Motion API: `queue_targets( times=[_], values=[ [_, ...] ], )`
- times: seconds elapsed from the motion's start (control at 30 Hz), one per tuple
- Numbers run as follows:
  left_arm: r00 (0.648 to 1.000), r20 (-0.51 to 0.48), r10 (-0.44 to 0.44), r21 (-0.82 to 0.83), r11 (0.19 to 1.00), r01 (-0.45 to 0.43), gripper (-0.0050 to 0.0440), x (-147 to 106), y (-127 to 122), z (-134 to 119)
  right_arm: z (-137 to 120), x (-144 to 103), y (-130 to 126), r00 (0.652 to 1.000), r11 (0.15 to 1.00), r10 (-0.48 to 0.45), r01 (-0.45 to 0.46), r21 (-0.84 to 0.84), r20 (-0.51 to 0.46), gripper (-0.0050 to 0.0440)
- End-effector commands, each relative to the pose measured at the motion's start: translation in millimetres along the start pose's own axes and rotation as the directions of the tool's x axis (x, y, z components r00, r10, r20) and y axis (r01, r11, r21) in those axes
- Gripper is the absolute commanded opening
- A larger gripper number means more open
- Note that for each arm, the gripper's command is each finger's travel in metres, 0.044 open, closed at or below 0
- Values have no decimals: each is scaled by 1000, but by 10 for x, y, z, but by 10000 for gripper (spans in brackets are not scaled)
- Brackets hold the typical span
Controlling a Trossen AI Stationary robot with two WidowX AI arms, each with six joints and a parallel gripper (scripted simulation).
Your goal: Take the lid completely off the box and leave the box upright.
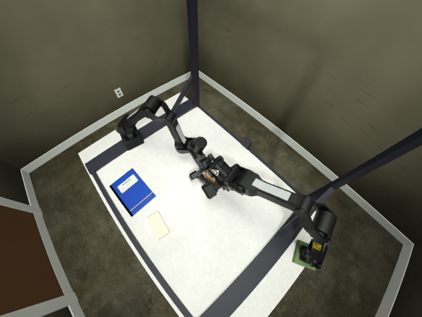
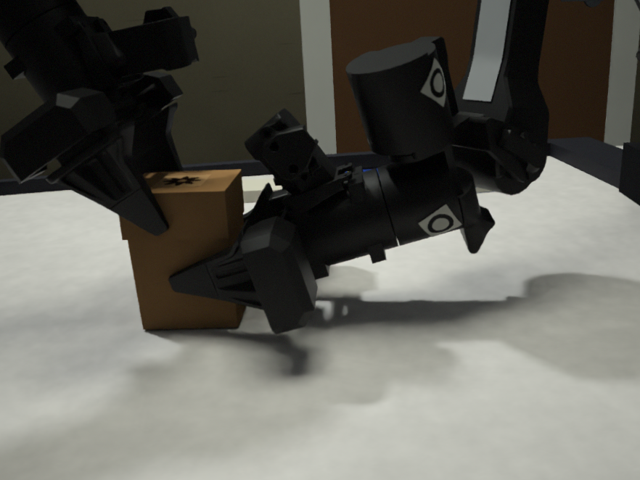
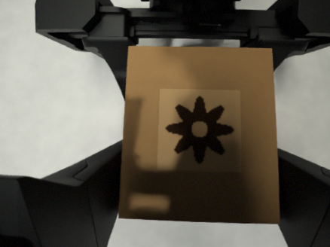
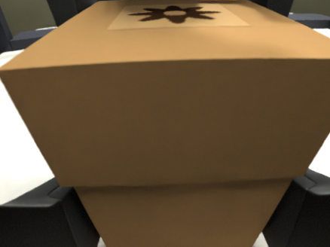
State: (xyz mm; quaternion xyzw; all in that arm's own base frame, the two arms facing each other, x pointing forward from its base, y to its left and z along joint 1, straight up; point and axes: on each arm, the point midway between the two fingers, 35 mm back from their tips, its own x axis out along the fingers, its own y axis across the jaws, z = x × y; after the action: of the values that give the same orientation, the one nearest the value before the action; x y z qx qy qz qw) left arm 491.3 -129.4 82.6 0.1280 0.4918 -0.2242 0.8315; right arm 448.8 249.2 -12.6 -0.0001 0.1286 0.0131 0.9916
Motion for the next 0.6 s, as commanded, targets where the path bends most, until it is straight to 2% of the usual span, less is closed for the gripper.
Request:
queue_targets(
  times=[0.0, 0.07, 0.13, 0.17, 0.43, 0.47, 0.57],
  values=[
    [997, 74, 22, 11, 1000, -23, 43, -530, 8, 343, 96, -3, 19, 1000, 1000, 4, -4, 11, 16, -50],
    [997, 74, 22, 11, 1000, -23, 0, -675, 4, 414, 96, -3, 19, 1000, 1000, 4, -4, 11, 16, -50],
    [997, 74, 22, 11, 1000, -23, -1, -825, 0, 487, 96, -3, 19, 1000, 1000, 4, -4, 11, 16, -50],
    [999, 43, 13, 6, 1000, -14, -1, -731, 7, 456, 96, -3, 19, 1000, 1000, 4, -4, 11, 16, -50],
    [999, 42, 13, 6, 1000, -13, -4, -877, 3, 530, 96, -3, 19, 1000, 1000, 4, -4, 11, 16, -50],
    [999, 42, 13, 6, 1000, -14, -4, -878, 3, 530, 96, -3, 19, 1000, 1000, 4, -4, 11, 16, 24],
    [999, 42, 13, 6, 1000, -14, -13, -878, 3, 530, 96, -3, 19, 1000, 1000, 4, -4, 11, 16, 96]
  ],
)
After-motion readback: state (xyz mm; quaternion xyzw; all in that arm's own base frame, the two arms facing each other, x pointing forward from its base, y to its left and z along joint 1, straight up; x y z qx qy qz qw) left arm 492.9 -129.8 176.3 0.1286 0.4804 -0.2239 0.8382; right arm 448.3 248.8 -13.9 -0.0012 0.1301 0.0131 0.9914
